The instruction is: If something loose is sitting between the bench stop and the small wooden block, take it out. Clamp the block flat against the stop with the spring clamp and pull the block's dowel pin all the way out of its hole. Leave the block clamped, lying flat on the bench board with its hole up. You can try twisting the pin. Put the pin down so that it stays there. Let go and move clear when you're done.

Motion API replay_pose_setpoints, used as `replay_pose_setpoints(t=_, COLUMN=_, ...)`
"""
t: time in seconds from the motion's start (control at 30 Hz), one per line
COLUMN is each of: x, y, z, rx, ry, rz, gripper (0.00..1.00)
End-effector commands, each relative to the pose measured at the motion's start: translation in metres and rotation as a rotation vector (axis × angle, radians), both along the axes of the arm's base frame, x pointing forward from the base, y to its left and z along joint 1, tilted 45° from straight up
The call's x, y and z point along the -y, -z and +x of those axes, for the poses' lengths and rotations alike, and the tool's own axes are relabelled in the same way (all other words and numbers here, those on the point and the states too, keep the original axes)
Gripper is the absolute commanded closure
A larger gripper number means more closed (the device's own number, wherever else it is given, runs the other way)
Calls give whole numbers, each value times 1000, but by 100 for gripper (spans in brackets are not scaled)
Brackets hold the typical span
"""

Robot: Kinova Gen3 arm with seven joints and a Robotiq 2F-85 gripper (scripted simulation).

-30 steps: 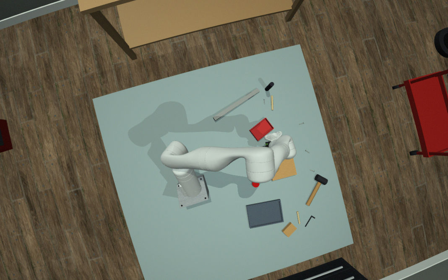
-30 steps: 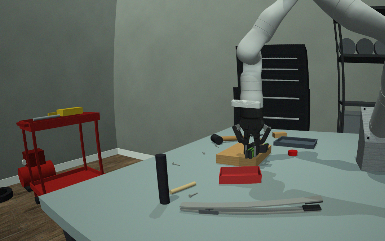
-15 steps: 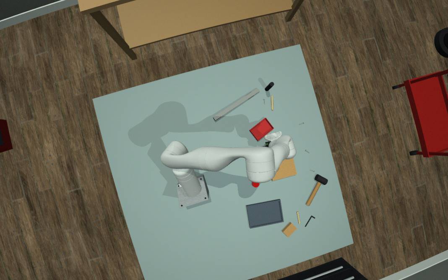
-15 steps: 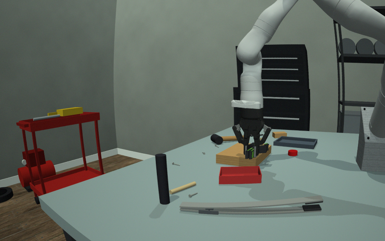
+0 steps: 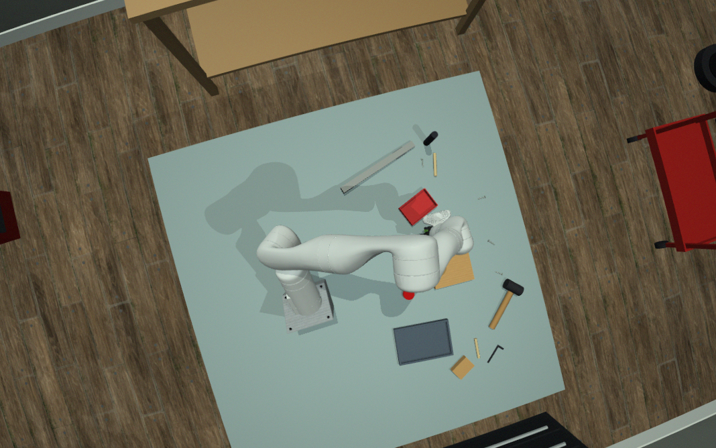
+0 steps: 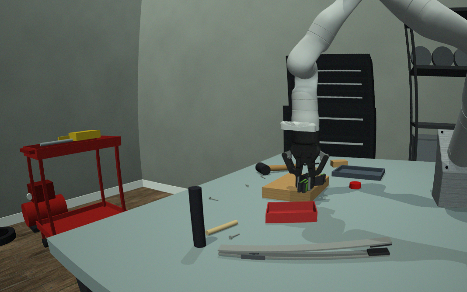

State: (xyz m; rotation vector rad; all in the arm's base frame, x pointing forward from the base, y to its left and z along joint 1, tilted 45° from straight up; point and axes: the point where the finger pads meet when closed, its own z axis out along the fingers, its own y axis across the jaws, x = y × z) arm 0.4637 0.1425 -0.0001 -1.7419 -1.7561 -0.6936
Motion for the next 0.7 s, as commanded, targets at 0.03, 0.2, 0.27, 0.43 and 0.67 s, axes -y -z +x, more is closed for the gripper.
replay_pose_setpoints(t=0.03, x=-1, y=2, z=1, rx=4, ry=3, rz=-1, gripper=68)
replay_pose_setpoints(t=0.2, x=-1, y=2, z=1, rx=4, ry=3, rz=-1, gripper=68)
replay_pose_setpoints(t=0.27, x=-1, y=2, z=1, rx=4, ry=3, rz=-1, gripper=68)
replay_pose_setpoints(t=0.43, x=-1, y=2, z=1, rx=4, ry=3, rz=-1, gripper=68)
replay_pose_setpoints(t=0.67, x=-1, y=2, z=1, rx=4, ry=3, rz=-1, gripper=66)
